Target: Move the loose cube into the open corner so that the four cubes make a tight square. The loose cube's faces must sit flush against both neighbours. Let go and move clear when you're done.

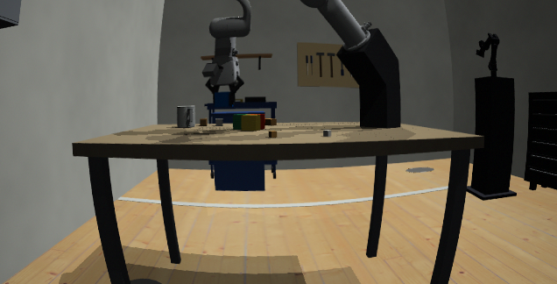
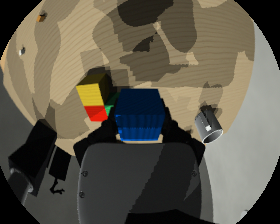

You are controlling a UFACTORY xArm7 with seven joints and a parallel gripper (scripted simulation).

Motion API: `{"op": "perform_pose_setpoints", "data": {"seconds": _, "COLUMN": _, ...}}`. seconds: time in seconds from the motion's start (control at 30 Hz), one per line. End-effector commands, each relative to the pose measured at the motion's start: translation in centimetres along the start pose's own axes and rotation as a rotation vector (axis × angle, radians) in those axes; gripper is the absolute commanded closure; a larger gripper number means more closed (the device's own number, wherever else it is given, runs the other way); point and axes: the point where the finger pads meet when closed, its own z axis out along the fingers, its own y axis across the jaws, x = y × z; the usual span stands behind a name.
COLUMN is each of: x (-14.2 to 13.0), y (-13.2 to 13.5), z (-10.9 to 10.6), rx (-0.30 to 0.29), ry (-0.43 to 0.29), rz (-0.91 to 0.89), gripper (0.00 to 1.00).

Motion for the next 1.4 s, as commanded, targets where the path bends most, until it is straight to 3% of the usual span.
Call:
{"op": "perform_pose_setpoints", "data": {"seconds": 0.0, "x": -0.03, "y": 0.16, "z": -0.08, "rx": -0.002, "ry": -0.001, "rz": 0.000, "gripper": 1.00}}
{"op": "perform_pose_setpoints", "data": {"seconds": 1.37, "x": -0.03, "y": 0.17, "z": 0.60, "rx": -0.002, "ry": -0.001, "rz": 0.000, "gripper": 1.00}}
